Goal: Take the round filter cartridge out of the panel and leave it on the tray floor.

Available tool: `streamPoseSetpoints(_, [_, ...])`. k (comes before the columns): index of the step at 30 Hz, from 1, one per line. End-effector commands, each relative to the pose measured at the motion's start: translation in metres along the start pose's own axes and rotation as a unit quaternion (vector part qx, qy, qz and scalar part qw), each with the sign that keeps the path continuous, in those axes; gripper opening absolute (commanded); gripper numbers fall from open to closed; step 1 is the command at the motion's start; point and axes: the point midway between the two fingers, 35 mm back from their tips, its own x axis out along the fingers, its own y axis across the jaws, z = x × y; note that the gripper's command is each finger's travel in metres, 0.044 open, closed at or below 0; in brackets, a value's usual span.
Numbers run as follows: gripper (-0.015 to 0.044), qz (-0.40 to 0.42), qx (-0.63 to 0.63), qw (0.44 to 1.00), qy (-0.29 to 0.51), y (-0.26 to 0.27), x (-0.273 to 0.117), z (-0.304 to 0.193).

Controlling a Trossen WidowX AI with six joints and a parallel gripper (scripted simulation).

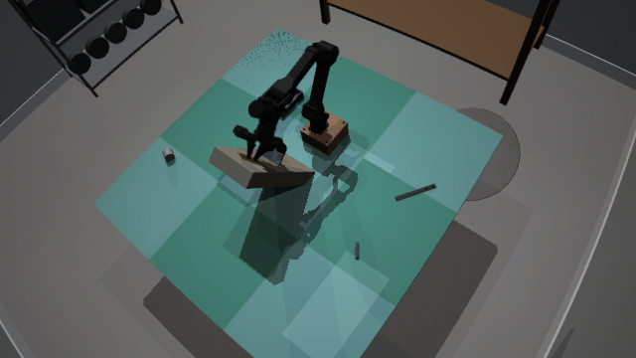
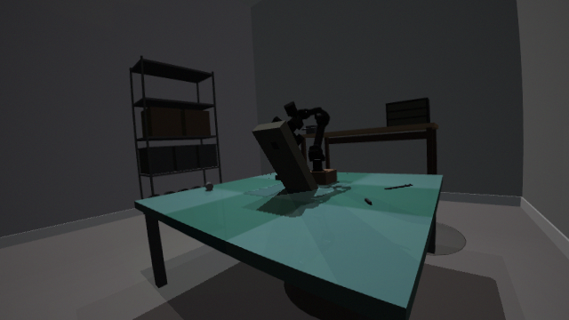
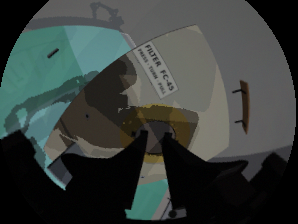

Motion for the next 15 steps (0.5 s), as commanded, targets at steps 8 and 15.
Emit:
streamPoseSetpoints(8, [0.0000, 0.001, 0.122, 0.993, -0.001, -0.0003, 0.0067, 0.0008])
streamPoseSetpoints(15, [0.0000, 0.001, 0.083, 0.997, -0.001, -0.0002, 0.0074, 0.0009])
